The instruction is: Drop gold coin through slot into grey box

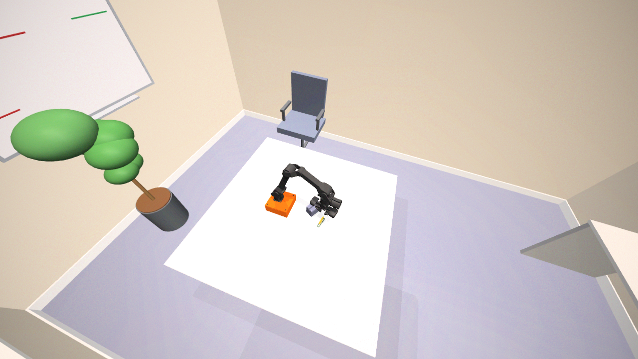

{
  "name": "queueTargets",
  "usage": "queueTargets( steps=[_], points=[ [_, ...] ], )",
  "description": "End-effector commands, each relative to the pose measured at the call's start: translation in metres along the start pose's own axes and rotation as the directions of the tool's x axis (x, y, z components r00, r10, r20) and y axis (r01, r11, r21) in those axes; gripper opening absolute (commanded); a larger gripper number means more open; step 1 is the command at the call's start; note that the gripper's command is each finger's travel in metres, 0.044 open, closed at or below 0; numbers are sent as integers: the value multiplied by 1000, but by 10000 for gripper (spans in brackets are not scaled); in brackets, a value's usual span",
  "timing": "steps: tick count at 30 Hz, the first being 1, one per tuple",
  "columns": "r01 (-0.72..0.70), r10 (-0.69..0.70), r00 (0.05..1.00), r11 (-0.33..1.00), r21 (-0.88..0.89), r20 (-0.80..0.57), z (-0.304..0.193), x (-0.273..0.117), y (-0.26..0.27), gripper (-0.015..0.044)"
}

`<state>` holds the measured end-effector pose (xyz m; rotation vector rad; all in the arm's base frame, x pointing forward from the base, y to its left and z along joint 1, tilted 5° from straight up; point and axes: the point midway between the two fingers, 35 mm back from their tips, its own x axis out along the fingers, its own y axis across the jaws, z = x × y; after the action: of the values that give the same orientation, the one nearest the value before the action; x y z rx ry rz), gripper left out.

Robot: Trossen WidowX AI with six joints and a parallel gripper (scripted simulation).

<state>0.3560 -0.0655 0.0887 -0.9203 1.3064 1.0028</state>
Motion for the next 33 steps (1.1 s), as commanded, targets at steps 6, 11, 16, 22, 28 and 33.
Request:
queueTargets(
  steps=[6,11,16,22,28,33],
  points=[
    [-13,13,1000,1000,-10,-14,-6,38,1,161],
    [-13,13,1000,1000,-10,-14,-6,39,1,161],
    [-14,13,1000,1000,-10,-14,-5,53,1,161],
    [-14,13,1000,1000,-10,-14,-5,57,0,161],
    [-13,13,1000,1000,-10,-14,-5,66,0,161],
    [-13,13,1000,1000,-10,-14,-5,75,-1,161]
  ],
)
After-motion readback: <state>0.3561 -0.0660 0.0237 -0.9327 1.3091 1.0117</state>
